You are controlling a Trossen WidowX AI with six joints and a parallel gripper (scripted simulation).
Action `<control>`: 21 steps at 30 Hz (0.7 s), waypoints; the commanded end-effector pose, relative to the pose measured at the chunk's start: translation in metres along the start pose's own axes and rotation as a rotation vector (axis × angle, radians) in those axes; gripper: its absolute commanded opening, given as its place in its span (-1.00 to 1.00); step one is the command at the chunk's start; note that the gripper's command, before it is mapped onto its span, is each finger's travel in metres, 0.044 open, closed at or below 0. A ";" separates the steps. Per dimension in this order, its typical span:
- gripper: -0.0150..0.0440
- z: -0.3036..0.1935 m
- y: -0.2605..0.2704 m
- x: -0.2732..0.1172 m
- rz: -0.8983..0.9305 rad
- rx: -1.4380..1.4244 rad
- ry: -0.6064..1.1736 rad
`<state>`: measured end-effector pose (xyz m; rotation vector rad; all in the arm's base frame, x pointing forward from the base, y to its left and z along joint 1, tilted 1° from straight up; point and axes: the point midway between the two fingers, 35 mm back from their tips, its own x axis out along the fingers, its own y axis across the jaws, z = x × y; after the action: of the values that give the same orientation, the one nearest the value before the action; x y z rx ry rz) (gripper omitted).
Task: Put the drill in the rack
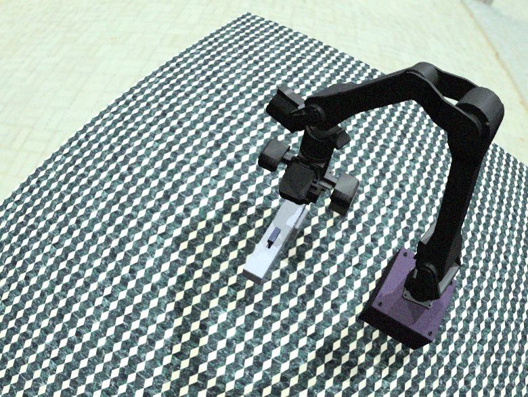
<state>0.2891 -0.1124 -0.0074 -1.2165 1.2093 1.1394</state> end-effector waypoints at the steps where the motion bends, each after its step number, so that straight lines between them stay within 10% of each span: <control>1: -0.49 0.000 0.000 0.000 0.001 0.000 0.000; 21: -0.49 -0.019 0.000 -0.001 0.000 0.006 0.000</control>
<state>0.2871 -0.1258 -0.0079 -1.2039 1.2125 1.1366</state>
